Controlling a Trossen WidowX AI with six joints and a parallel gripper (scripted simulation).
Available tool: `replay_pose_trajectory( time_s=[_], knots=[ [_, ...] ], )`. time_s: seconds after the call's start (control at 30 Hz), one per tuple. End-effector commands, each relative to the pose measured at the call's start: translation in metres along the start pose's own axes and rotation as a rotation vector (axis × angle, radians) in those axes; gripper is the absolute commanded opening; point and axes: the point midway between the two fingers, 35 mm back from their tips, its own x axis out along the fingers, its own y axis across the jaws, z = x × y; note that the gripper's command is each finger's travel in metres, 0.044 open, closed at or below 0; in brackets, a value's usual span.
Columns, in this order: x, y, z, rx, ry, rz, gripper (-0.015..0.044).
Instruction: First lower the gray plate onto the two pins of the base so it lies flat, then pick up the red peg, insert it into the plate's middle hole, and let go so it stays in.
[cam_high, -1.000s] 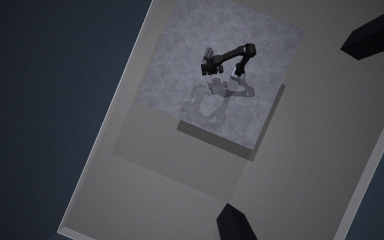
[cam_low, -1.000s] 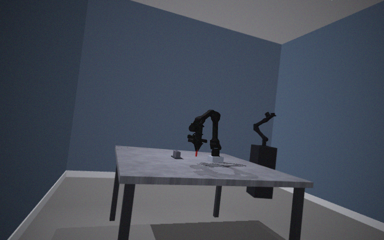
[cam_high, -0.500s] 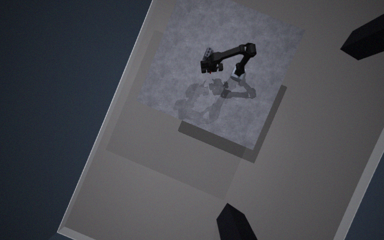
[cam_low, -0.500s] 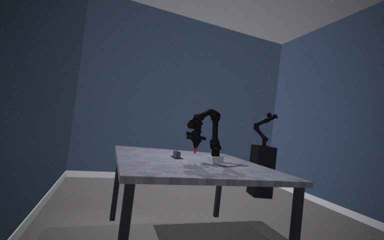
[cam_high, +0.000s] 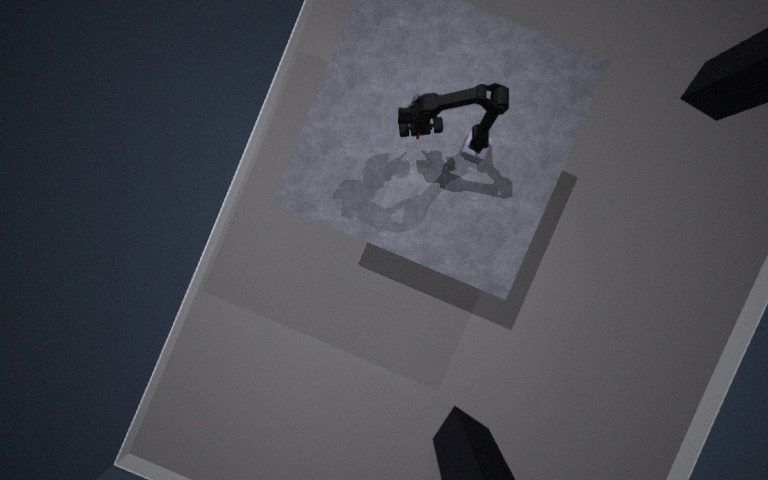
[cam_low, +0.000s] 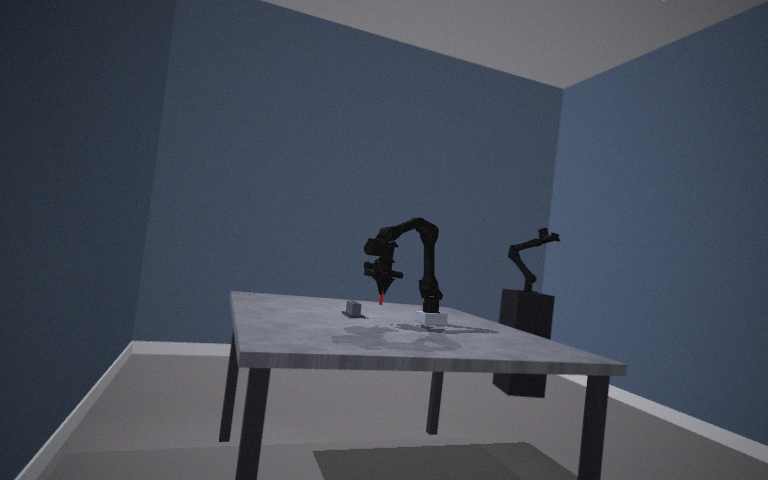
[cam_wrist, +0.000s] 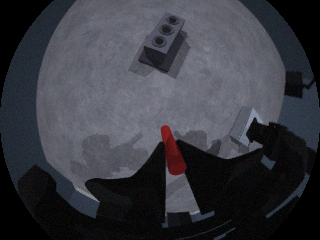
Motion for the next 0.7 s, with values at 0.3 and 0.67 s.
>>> replay_pose_trajectory(
  time_s=[0.3,0.67],
  knots=[
    [0.002,0.003,0.036,-0.005,0.004,-0.009,0.0000],
    [0.001,0.003,0.069,-0.005,0.000,-0.004,0.0000]
  ],
)
